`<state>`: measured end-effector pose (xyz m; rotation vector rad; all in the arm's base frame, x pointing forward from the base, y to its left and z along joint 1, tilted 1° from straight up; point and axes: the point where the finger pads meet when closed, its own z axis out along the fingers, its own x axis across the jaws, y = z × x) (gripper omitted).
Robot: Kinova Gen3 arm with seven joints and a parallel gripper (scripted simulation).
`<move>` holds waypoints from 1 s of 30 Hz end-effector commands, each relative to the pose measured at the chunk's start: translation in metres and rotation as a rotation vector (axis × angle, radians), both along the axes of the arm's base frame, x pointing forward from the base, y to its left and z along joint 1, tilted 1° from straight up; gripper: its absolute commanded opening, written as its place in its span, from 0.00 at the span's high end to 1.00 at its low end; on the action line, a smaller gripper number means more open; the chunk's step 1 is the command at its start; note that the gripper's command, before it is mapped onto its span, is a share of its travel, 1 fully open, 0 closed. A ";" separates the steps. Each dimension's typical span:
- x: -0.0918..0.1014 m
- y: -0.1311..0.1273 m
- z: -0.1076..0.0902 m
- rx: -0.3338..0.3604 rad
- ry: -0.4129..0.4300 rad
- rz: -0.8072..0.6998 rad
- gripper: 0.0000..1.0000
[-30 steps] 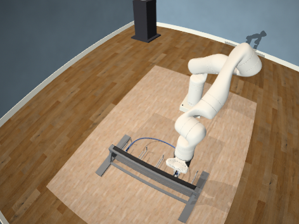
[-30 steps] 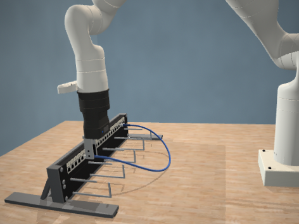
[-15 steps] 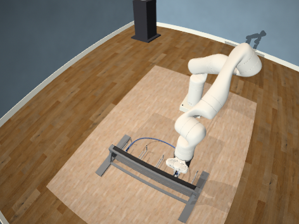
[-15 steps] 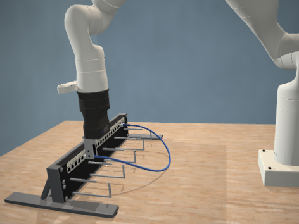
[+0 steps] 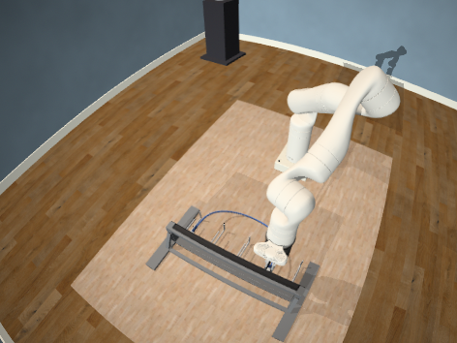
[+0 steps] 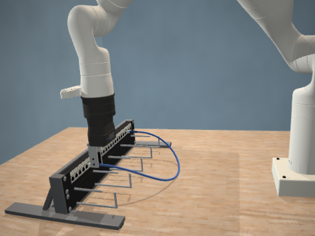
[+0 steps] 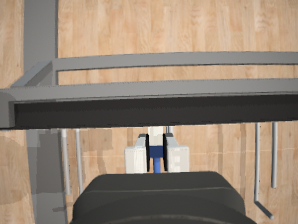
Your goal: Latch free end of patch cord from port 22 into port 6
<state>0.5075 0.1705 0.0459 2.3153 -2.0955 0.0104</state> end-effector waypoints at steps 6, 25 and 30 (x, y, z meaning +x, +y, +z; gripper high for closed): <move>0.005 0.000 0.002 0.001 -0.011 0.000 1.00; 0.007 0.000 0.002 0.000 -0.011 0.000 1.00; 0.009 0.001 0.002 0.000 -0.014 0.000 1.00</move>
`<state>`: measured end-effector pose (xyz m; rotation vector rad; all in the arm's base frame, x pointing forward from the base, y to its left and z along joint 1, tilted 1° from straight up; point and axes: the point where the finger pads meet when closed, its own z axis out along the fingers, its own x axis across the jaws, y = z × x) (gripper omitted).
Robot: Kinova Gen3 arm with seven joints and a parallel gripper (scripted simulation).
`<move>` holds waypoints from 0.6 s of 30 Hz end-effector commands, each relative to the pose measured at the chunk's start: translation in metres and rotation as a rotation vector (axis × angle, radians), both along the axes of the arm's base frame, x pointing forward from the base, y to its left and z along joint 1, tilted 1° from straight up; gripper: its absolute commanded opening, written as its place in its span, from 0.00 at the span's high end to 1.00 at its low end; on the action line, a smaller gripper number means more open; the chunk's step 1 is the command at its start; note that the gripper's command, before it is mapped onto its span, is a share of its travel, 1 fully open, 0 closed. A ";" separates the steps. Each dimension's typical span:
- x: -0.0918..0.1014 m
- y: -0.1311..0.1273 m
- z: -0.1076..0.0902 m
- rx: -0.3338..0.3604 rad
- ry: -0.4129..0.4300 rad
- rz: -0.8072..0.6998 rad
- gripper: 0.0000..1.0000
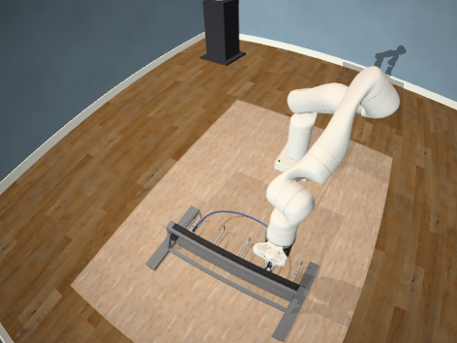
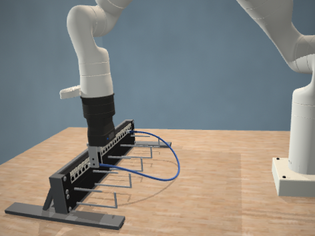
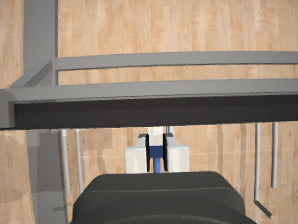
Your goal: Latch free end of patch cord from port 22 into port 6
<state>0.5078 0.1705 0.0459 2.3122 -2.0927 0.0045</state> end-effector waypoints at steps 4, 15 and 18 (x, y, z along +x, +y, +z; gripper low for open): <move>0.010 0.001 0.002 0.001 -0.022 0.000 1.00; 0.012 0.001 0.003 0.001 -0.027 0.000 1.00; 0.013 0.001 0.003 0.001 -0.029 0.000 1.00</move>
